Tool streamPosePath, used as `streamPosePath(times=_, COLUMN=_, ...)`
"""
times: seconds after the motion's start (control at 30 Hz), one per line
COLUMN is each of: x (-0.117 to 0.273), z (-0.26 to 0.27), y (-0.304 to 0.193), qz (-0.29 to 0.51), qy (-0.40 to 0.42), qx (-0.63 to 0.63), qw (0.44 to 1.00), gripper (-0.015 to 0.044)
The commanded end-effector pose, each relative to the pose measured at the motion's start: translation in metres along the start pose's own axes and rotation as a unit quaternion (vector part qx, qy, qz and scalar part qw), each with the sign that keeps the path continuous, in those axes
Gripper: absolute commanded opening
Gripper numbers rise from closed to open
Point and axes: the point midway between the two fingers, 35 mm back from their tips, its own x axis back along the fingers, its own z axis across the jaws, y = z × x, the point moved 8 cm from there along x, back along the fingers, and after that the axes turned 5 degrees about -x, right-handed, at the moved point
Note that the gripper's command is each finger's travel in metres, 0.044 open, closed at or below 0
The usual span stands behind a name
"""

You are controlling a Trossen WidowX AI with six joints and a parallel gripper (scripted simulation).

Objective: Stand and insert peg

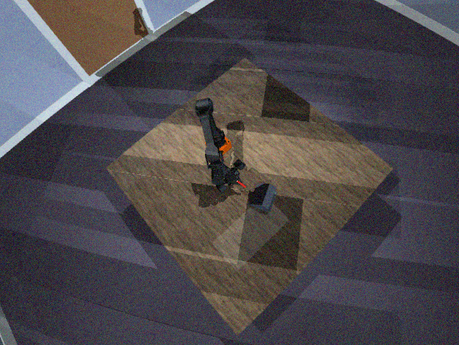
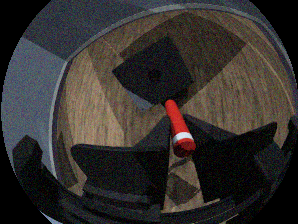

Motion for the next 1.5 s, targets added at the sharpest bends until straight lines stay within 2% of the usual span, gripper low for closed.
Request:
streamPosePath(times=0.0, x=-0.003, z=0.001, y=0.001, qz=-0.01, qy=0.007, qx=-0.006, qw=1.0, gripper=0.0)
streamPosePath(times=1.03, x=-0.049, z=0.007, y=0.012, qz=-0.051, qy=0.037, qx=-0.029, qw=0.998, gripper=0.0)
streamPosePath(times=1.47, x=-0.057, z=0.008, y=0.012, qz=-0.055, qy=0.041, qx=-0.023, qw=0.997, gripper=0.0)
